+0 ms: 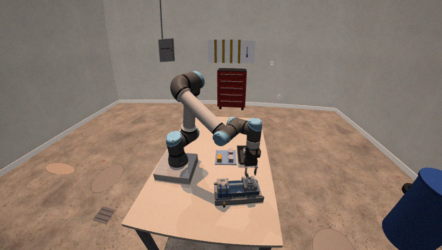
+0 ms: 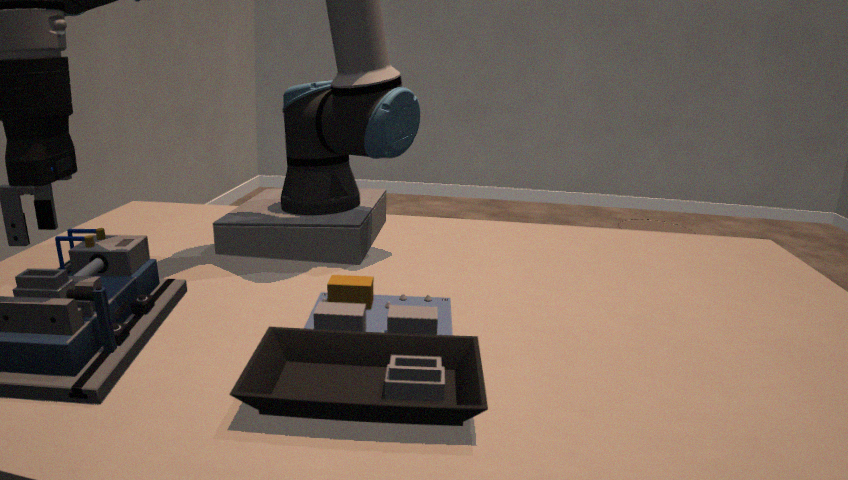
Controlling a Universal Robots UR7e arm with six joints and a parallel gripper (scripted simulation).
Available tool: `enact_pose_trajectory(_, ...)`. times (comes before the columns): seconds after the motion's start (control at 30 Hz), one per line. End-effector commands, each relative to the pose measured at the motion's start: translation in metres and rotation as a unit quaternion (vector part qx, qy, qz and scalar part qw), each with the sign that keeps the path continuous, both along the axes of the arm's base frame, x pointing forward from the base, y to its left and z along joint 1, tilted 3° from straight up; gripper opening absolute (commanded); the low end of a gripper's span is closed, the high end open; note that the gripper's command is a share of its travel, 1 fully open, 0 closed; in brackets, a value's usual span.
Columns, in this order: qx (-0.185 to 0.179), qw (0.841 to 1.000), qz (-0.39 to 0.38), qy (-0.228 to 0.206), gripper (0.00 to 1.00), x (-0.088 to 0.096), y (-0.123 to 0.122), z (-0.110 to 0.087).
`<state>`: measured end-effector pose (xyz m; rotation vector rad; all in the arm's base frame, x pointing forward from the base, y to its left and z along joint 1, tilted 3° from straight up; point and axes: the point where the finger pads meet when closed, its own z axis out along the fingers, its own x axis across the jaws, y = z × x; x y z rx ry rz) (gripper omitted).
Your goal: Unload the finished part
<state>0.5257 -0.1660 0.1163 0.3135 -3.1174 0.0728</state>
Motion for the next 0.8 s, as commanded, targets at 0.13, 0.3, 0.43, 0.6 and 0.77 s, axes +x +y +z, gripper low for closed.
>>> enact_pose_trajectory(0.13, 0.0, 1.0, 0.0, -0.001, 1.0, 0.0, -0.001, -0.014)
enact_pose_trajectory(0.3, 0.0, 1.0, 0.0, -0.001, 1.0, 0.0, -0.002, -0.023)
enact_pose_trajectory(0.43, 0.0, 1.0, 0.0, -0.001, 1.0, 0.0, -0.002, -0.029)
enact_pose_trajectory(0.6, 0.0, 1.0, 0.0, -0.001, 1.0, 0.0, -0.002, -0.034)
enact_pose_trajectory(0.77, 0.0, 1.0, 0.0, -0.001, 1.0, 0.0, -0.003, -0.037)
